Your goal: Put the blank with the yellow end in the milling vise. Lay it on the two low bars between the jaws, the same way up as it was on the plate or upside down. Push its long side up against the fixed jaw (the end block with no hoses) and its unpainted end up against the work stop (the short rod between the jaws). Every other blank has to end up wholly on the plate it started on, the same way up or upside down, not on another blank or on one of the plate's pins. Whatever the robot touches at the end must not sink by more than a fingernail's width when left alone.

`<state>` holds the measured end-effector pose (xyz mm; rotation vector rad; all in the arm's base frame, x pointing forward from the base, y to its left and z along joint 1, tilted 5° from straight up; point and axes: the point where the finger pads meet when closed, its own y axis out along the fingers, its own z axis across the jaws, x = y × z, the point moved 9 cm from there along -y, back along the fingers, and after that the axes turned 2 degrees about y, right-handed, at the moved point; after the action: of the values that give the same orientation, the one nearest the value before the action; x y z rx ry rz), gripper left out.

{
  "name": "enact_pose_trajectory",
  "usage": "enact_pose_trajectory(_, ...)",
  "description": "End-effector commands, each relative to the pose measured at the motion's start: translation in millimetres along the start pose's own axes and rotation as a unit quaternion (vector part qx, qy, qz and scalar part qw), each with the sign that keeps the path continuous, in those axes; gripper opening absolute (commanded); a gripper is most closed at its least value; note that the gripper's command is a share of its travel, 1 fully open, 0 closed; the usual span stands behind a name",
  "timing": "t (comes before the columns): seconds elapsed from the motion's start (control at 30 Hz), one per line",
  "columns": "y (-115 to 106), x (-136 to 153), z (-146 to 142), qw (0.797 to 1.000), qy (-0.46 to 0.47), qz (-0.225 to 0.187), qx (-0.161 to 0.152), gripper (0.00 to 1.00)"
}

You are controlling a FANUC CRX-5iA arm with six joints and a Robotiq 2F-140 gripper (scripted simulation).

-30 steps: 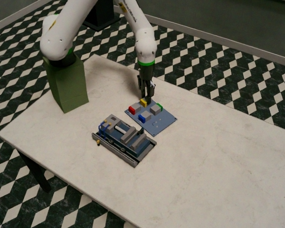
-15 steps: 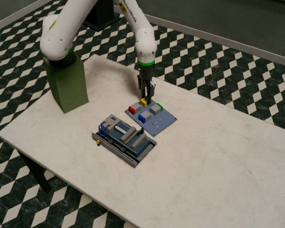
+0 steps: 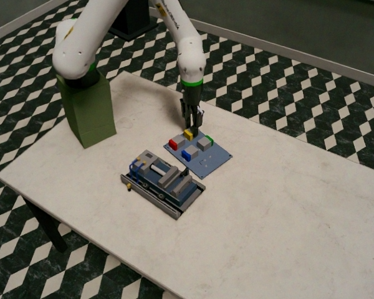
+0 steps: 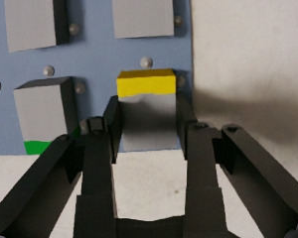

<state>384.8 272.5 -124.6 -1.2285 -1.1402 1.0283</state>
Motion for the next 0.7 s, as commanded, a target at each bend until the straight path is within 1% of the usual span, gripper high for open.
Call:
enact_pose_trajectory(0.0,-0.4,0.3,-0.3,1.0,0.0,0.0,0.0,0.1)
enact_pose_trajectory(0.27,-0.4,0.3,-0.3,1.0,0.0,0.0,0.0,0.1)
enact_pose_trajectory(0.67,-24.4,0.3,-0.3,1.0,0.0,0.0,0.0,0.1)
